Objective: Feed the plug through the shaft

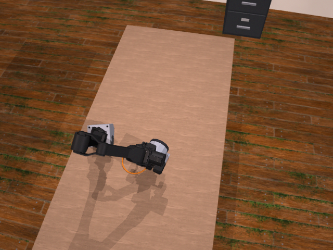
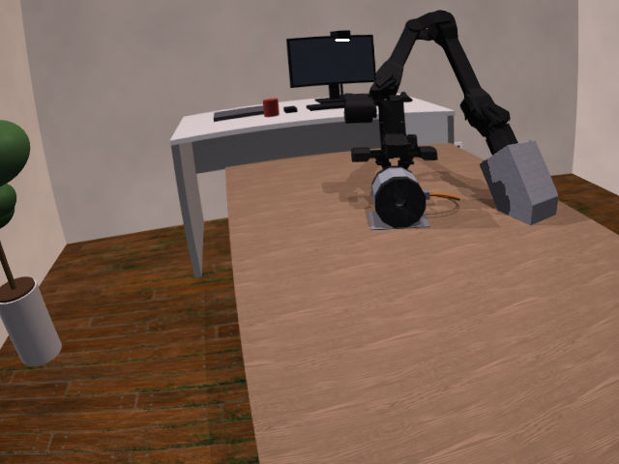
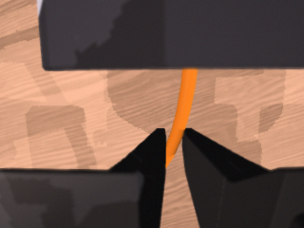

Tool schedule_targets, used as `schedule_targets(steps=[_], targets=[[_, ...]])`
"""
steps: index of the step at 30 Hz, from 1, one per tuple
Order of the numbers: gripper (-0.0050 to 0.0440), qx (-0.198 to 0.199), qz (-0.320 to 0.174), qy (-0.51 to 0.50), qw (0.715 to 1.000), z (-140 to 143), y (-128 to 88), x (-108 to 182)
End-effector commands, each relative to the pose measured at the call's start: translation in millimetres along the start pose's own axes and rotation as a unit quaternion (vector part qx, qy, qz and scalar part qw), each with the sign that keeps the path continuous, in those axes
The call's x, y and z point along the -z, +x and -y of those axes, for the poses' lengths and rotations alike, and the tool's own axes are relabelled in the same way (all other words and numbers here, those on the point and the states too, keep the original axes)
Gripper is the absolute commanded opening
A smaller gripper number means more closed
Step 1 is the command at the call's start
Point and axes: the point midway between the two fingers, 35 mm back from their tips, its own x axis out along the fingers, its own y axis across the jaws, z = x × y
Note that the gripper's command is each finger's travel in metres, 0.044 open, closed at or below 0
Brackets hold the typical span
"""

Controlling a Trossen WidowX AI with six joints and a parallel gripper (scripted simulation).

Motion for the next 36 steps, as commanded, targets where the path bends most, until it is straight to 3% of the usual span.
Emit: schedule_targets(steps=[1, 5, 19, 23, 27, 31, 36], targets=[[0.0027, 0.000, 0.000, 0.000, 1.000, 0, 0, 0], [0.0000, 0.000, 0.000, 0.000, 1.000, 0, 0, 0], [0.0000, -0.002, 0.001, -0.002, 1.000, 2, -2, -10], [0.0096, 0.000, 0.002, -0.002, 1.000, 2, -2, -8], [0.0100, 0.000, 0.002, -0.002, 1.000, 2, -4, -7], [0.0100, -0.002, 0.001, -0.002, 1.000, 6, -29, 1], [0.0100, -0.001, 0.002, -0.003, 1.000, 6, -25, 0]])
